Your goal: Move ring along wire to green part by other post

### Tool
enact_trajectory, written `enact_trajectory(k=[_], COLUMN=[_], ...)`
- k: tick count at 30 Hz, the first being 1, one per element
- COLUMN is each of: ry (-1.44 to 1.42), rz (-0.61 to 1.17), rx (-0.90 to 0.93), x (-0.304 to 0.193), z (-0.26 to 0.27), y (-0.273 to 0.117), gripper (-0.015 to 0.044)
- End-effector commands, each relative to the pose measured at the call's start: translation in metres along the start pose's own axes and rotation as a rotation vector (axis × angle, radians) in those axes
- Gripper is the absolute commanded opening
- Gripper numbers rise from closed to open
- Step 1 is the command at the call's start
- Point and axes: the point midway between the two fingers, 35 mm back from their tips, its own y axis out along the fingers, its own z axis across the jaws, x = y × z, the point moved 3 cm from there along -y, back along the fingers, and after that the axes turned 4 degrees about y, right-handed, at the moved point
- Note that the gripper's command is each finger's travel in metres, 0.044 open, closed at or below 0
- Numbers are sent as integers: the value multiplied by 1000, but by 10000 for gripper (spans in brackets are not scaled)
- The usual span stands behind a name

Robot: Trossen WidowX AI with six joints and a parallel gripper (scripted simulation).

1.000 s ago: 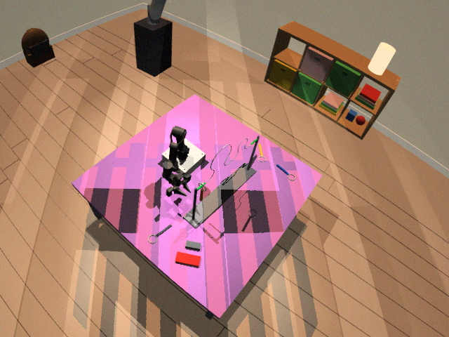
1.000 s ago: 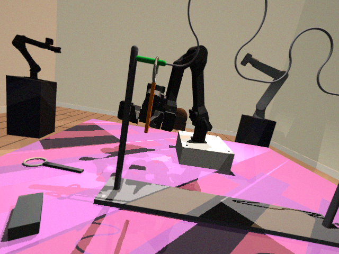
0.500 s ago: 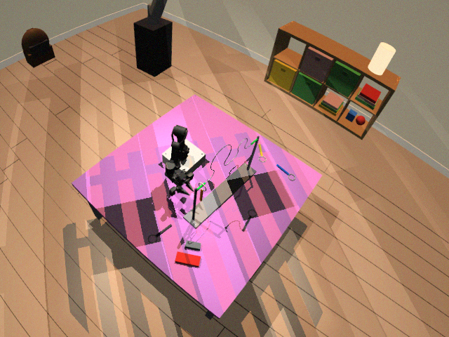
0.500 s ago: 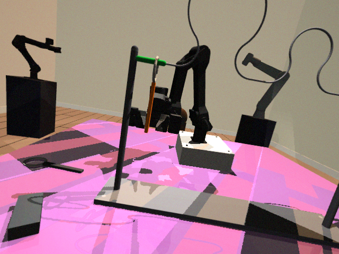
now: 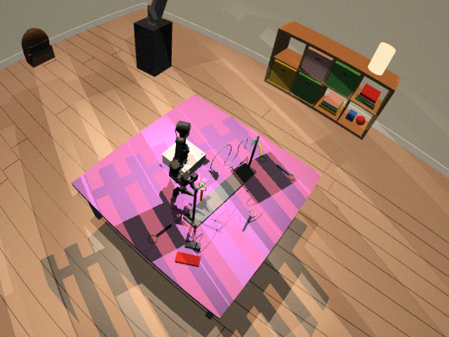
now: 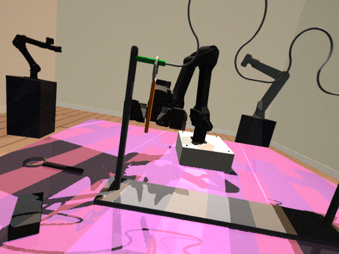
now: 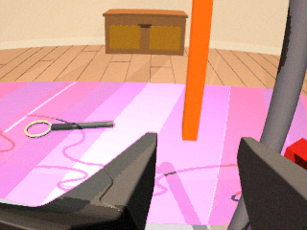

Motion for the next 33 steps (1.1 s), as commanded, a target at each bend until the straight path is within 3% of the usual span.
enact_trajectory(k=[1, 33], ry=[5, 5], rz=[0, -5], rx=[-3, -3], x=[1, 2], z=[-2, -2], y=[6, 56], gripper=[160, 160])
